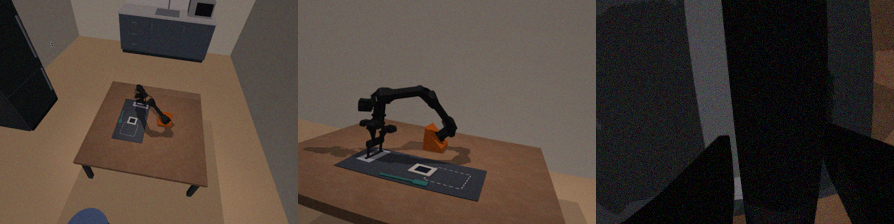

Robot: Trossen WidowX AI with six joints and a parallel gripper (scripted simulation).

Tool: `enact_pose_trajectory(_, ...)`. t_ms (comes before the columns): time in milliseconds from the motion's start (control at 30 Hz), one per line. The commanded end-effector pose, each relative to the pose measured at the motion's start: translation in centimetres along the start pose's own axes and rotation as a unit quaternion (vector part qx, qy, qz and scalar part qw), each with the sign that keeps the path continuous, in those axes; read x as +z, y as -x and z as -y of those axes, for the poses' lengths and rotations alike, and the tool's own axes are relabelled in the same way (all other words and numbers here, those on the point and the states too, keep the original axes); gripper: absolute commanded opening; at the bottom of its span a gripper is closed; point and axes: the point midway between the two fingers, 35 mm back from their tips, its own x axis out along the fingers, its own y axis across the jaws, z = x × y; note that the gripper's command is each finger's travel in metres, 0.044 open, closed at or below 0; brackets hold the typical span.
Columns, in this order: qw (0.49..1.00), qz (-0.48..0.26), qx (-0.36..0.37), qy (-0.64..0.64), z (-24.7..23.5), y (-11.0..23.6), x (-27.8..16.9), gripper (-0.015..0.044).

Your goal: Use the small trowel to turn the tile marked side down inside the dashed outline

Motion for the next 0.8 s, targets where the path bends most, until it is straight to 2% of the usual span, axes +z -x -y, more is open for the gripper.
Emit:
enact_pose_trajectory(0, 1.000, 0.001, 0.002, -0.003, -0.05, -0.14, 0.01, 0.0130)
enact_pose_trajectory(633, 1.000, 0.001, 0.002, -0.003, -0.05, -0.14, 0.01, 0.0130)
enact_pose_trajectory(767, 0.999, 0.001, 0.002, -0.040, -0.05, -0.14, 0.01, 0.0130)
